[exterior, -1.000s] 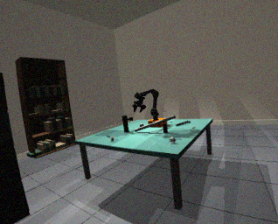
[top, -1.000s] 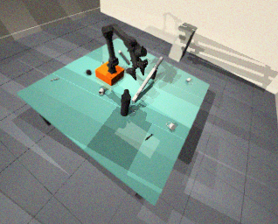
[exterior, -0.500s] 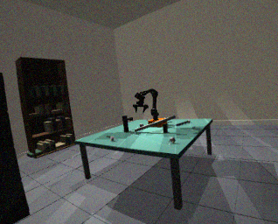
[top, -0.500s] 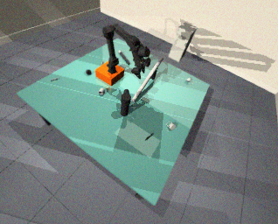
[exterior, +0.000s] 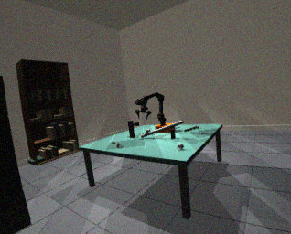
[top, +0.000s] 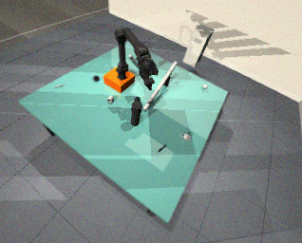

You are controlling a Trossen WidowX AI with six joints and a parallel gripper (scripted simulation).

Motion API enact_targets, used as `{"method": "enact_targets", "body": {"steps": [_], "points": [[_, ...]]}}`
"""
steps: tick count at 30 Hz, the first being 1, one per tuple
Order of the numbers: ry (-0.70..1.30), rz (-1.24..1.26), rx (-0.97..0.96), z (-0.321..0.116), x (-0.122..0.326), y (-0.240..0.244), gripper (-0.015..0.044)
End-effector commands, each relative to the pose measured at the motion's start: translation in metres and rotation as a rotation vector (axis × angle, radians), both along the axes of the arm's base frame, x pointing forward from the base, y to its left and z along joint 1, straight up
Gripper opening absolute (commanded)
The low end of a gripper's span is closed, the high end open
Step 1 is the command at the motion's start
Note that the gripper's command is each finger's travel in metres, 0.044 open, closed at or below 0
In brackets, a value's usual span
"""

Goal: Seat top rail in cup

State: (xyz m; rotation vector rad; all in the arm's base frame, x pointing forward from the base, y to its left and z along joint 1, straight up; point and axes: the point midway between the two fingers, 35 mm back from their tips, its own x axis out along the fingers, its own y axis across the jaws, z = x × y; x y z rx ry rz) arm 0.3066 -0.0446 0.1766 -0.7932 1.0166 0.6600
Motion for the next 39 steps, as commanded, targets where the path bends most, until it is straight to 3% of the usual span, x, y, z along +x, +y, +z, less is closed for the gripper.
{"method": "enact_targets", "body": {"steps": [1,17,34,39], "points": [[-0.079,0.549,-0.119,-0.004,-0.007,-0.062,0.044],[-0.283,1.138,-0.326,-0.007,-0.024,-0.115,0.044],[-0.286,1.148,-0.331,-0.007,-0.024,-0.115,0.044],[-0.286,1.148,-0.331,-0.031,-0.024,-0.115,0.044]]}}
